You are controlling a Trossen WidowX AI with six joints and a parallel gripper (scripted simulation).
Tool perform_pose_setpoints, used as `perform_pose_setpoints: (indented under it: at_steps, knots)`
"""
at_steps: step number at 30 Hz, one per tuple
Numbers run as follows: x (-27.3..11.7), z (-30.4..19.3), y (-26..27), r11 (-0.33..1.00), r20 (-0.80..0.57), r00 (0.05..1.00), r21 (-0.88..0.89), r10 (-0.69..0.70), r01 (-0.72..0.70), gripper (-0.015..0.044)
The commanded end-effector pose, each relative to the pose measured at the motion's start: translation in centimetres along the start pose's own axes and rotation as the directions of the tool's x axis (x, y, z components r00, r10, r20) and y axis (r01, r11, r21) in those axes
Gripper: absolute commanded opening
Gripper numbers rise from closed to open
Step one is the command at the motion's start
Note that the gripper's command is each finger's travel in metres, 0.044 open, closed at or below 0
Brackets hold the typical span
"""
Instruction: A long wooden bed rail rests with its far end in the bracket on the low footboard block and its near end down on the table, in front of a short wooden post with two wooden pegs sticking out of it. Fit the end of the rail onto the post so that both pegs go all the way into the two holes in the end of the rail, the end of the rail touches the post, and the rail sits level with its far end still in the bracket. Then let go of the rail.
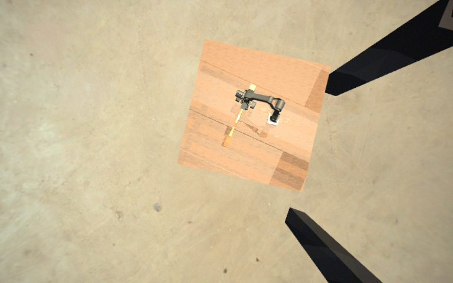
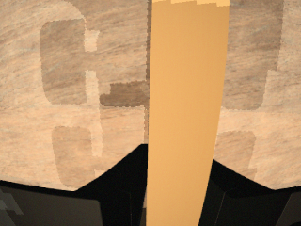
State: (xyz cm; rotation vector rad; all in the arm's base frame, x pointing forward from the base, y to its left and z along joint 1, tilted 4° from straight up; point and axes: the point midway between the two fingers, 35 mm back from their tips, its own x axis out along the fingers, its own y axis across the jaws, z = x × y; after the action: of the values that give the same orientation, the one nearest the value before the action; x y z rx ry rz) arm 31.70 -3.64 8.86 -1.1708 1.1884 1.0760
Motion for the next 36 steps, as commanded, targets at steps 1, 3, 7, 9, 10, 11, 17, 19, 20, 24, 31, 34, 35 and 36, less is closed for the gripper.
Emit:
perform_pose_setpoints:
  at_steps: [1,3,7,9,10,11,17,19,20,24,31,34,35,36]
  knots:
    - [-0.24,-0.11,-0.21,1.000,0.001,1.000,-0.002,-0.007,0.007,0.0000]
    - [-0.23,-0.17,-0.22,1.000,0.001,1.000,-0.002,-0.007,0.007,0.0000]
    - [-0.19,-0.30,-0.24,1.000,0.001,1.000,-0.002,-0.007,0.007,0.0000]
    - [-0.17,-0.36,-0.25,1.000,0.001,1.000,-0.002,-0.007,0.007,0.0000]
    - [-0.16,-0.38,-0.25,1.000,0.001,1.000,-0.002,-0.007,0.007,0.0000]
    - [-0.14,-0.41,-0.26,1.000,0.001,1.000,-0.002,-0.007,0.007,0.0000]
    - [-0.06,-0.57,-0.28,1.000,0.001,1.000,-0.002,-0.007,0.007,0.0000]
    - [-0.04,-0.63,-0.29,1.000,0.001,1.000,-0.002,-0.007,0.007,0.0000]
    - [-0.04,-0.66,-0.30,1.000,0.001,1.000,-0.002,-0.007,0.007,0.0000]
    - [-0.05,-0.70,-0.32,1.000,0.001,1.000,-0.002,-0.008,0.008,0.0000]
    - [-0.08,-0.59,-0.32,1.000,0.001,1.000,-0.002,-0.008,0.008,0.0000]
    - [-0.09,-0.50,-0.33,1.000,0.001,1.000,-0.002,-0.008,0.008,0.0000]
    - [-0.10,-0.47,-0.33,1.000,0.001,1.000,-0.002,-0.008,0.008,0.0000]
    - [-0.11,-0.43,-0.33,1.000,0.001,1.000,-0.002,-0.008,0.008,0.0000]
